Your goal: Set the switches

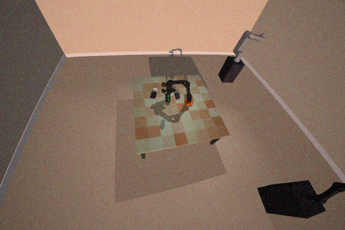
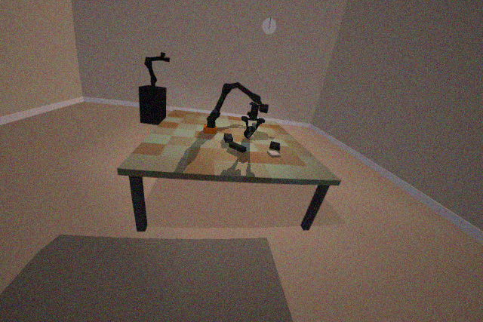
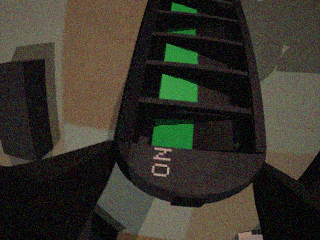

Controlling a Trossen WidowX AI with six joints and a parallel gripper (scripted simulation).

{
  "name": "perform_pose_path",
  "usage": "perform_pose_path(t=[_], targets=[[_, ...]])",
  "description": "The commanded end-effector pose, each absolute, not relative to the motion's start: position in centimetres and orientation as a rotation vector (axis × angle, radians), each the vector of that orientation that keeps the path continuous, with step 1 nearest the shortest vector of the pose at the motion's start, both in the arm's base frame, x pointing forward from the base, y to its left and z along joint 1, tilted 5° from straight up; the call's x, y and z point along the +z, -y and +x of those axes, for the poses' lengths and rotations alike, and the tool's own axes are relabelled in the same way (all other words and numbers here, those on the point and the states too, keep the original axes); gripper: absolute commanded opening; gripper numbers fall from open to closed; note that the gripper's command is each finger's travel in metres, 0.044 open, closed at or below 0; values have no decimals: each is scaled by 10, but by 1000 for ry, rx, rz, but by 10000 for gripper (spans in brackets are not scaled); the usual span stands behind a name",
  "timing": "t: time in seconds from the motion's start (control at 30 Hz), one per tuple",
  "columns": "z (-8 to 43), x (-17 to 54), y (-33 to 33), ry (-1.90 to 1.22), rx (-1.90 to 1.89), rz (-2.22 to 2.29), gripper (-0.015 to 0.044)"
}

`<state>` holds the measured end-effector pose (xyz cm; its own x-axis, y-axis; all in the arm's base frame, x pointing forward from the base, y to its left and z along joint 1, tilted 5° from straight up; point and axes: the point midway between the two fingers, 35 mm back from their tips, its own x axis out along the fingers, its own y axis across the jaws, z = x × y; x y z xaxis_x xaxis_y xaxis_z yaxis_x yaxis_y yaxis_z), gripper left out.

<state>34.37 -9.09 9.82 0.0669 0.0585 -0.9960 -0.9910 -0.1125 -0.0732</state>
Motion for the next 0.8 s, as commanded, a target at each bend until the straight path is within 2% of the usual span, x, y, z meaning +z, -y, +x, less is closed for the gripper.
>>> perform_pose_path(t=[0.0,0.77], targets=[[343,89,87,-1057,1296,-1272,338],[345,76,99,-1058,1296,-1273,338]])
